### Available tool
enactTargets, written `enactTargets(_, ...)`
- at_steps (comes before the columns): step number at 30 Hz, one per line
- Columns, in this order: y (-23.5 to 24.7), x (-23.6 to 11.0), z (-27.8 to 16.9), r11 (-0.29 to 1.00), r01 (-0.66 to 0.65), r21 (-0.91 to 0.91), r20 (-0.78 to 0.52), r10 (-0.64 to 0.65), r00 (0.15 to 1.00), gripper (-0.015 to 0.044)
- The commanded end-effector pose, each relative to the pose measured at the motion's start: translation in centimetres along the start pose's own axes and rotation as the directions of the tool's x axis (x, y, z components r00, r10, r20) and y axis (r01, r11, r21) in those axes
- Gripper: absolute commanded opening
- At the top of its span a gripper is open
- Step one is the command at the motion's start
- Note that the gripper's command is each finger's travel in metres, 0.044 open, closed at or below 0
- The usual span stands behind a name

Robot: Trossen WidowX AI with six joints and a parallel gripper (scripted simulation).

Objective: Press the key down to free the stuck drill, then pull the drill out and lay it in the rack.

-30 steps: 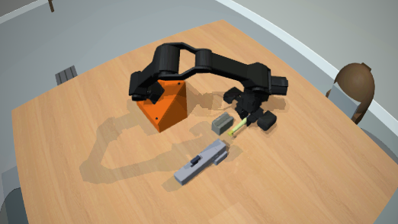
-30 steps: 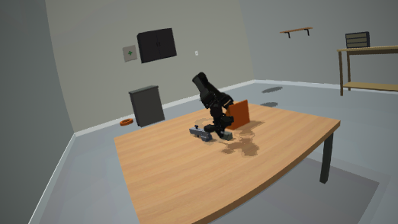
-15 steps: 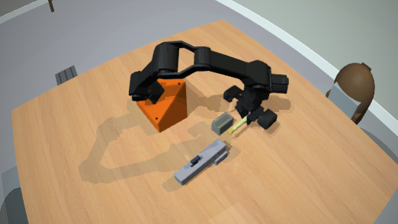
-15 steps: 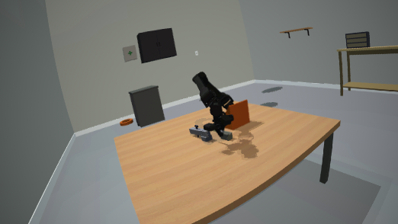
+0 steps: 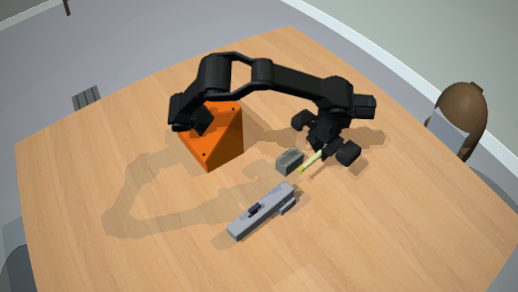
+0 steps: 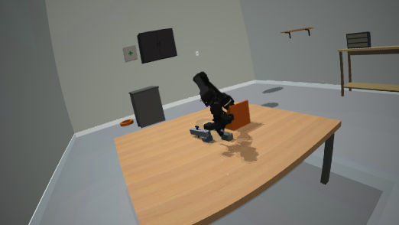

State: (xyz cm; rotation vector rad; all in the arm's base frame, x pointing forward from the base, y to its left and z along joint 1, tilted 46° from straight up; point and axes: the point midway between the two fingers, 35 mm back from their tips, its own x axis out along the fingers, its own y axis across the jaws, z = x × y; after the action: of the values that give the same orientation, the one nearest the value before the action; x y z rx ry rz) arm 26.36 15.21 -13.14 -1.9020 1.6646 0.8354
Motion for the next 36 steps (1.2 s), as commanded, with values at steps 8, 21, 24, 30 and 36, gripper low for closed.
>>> enactTargets(8, 0.0, -0.7, -0.1, 1.0, -0.002, 0.005, 0.002, 0.002, 1.0, 0.0)
enactTargets(21, 1.9, -0.3, 0.3, 1.0, -0.002, 0.004, 0.003, 0.002, 1.0, 0.0)
enactTargets(24, 2.4, -0.2, 0.4, 1.0, -0.003, 0.004, 0.003, 0.003, 1.0, 0.0)
enactTargets(30, 3.4, 0.0, 0.6, 1.0, -0.003, 0.004, 0.003, 0.003, 1.0, 0.0)
enactTargets(36, 4.3, 0.1, 0.8, 1.0, -0.003, 0.003, 0.004, 0.003, 1.0, 0.0)
